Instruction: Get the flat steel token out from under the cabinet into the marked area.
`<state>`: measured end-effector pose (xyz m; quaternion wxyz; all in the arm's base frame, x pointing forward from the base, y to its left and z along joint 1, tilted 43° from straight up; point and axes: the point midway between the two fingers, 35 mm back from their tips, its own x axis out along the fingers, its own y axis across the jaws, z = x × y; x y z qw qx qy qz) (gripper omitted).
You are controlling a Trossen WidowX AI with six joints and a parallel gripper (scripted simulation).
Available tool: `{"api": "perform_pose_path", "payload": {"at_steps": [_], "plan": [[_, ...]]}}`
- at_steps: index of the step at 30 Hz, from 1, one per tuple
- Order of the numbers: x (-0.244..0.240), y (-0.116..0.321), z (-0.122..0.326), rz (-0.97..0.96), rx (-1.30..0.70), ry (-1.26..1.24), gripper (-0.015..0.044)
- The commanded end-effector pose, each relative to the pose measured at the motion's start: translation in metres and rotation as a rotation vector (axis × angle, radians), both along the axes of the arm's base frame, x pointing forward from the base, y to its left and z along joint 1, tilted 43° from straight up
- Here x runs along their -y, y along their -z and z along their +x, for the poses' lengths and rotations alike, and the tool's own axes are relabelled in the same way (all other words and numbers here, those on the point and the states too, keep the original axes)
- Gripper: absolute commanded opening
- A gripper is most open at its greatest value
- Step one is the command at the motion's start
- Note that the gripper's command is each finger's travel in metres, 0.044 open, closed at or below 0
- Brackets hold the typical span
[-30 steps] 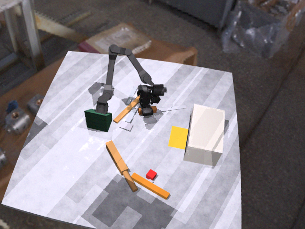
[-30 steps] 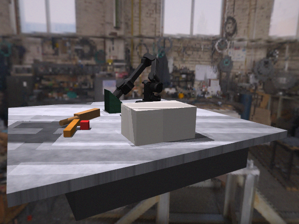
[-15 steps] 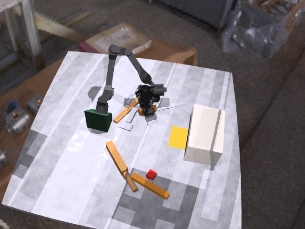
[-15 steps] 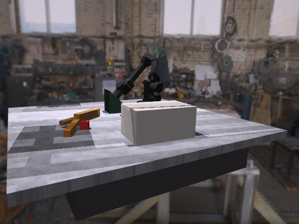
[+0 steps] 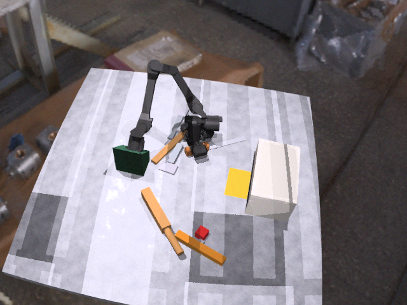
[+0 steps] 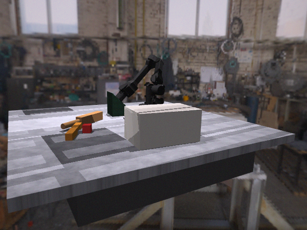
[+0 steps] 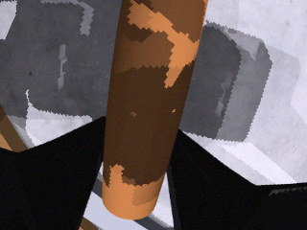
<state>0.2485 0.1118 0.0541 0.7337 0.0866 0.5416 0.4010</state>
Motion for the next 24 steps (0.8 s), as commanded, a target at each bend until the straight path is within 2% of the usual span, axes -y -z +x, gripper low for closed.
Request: {"api": "perform_pose_path", "payload": {"at_steps": [1, 24], "plan": [[0.005, 0.004, 0.002, 0.0, 0.003, 0.001, 0.0], [0.025, 0.022, 0.007, -0.002, 0.008, -0.005, 0.0]]}}
